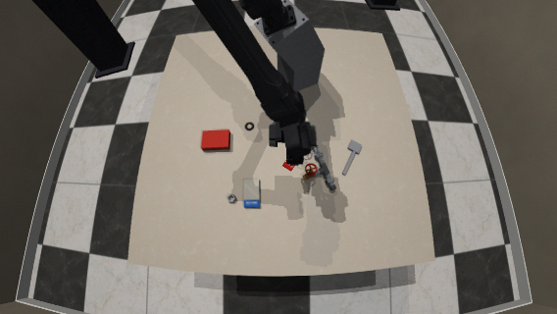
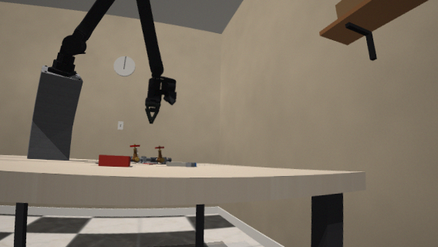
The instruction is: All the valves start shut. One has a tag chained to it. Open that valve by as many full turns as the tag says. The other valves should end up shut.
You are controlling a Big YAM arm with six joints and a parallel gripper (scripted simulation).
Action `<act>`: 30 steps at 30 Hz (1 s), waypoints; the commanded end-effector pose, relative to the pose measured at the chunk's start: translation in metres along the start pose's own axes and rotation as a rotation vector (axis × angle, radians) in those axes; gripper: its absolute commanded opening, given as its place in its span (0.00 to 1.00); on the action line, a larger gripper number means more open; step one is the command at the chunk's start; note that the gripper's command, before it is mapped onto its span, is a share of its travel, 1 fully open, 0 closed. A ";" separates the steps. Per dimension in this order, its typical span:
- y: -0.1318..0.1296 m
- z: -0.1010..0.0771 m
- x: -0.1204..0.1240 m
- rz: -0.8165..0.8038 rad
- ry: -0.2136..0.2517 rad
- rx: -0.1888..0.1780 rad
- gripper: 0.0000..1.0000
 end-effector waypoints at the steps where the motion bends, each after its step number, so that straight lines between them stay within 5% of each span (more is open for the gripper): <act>1: 0.000 -0.004 -0.007 -0.012 -0.013 0.001 1.00; 20: 0.000 -0.004 -0.007 -0.010 -0.013 0.001 1.00; 25: 0.001 0.009 0.005 0.104 -0.002 -0.007 1.00; 30: 0.013 0.018 0.020 0.398 -0.024 -0.032 1.00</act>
Point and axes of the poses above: the point where the finger pads meet when closed, its own z axis out along the fingers, its own y axis across the jaws, x = y × z, the point moved 5 cm from there along -z, back along the fingers, and after that the axes turned 11 degrees about -z, right-handed, at the moved point
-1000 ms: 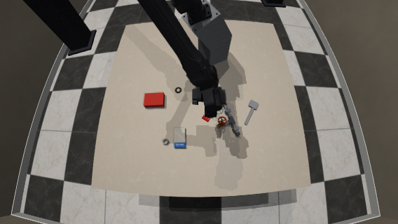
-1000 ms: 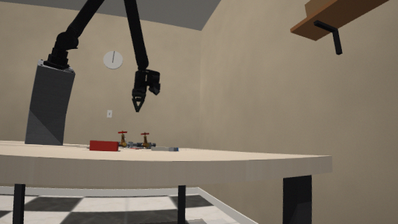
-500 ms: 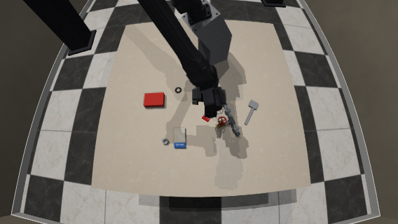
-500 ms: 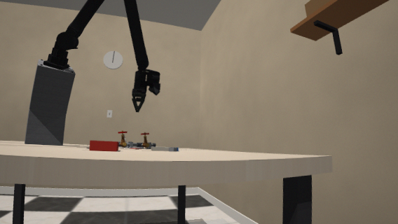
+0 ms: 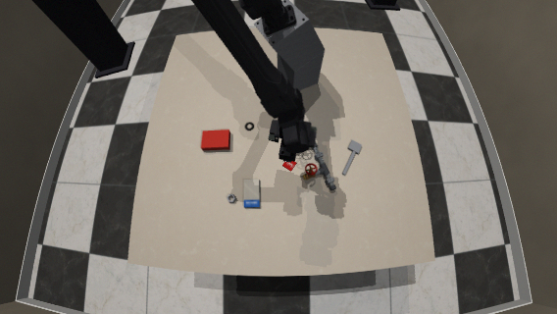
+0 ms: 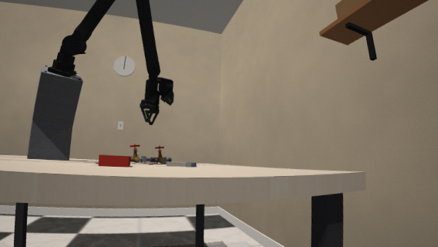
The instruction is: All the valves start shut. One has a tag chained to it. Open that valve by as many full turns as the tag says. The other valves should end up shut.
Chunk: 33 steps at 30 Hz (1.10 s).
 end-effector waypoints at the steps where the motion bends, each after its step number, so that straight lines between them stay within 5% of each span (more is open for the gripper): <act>1: 0.008 0.014 0.016 0.292 -0.011 -0.011 1.00; 17: 0.030 0.051 0.073 1.249 -0.076 -0.080 1.00; 24: 0.028 0.043 0.056 1.302 -0.113 -0.113 1.00; 33: 0.024 0.046 0.059 1.312 -0.106 -0.103 1.00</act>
Point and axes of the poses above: the point where the finger pads meet when closed, its own z axis out along the fingers, its own y axis across the jaws, x = y × z, the point moved 5 cm from there along -z, back along the fingers, and after that the axes turned 11 degrees about -z, right-handed, at the moved point
